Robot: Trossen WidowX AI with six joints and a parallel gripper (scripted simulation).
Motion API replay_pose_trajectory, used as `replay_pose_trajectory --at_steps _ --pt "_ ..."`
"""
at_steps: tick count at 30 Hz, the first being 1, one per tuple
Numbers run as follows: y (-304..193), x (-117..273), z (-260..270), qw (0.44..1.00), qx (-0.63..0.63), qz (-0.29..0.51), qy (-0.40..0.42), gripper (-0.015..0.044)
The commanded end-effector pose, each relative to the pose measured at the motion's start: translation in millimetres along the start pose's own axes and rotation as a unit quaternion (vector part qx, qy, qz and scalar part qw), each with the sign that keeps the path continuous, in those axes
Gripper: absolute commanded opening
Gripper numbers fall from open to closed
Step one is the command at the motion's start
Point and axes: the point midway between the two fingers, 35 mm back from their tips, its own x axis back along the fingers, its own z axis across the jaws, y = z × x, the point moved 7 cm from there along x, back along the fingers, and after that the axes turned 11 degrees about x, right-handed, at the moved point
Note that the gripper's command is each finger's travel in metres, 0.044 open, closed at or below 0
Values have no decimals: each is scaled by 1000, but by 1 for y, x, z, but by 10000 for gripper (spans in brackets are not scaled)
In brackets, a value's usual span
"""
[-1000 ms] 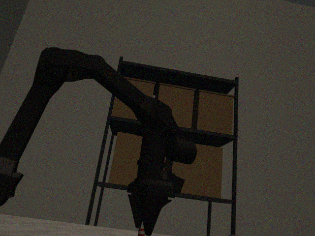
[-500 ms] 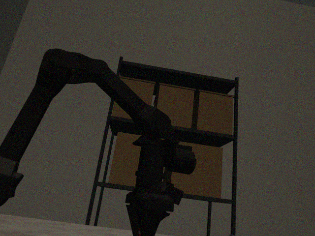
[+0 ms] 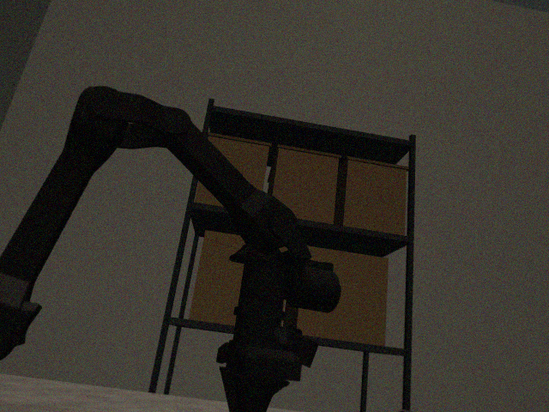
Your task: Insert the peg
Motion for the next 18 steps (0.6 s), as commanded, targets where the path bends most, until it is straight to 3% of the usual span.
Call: replay_pose_trajectory --at_steps 1,6,15,18 --pt "0 0 0 1000 0 -1 0 204" --pt "0 0 0 1000 0 -1 0 72" --pt "0 1 0 1000 0 -1 0 0" --pt "1 6 0 1000 0 -1 0 0"
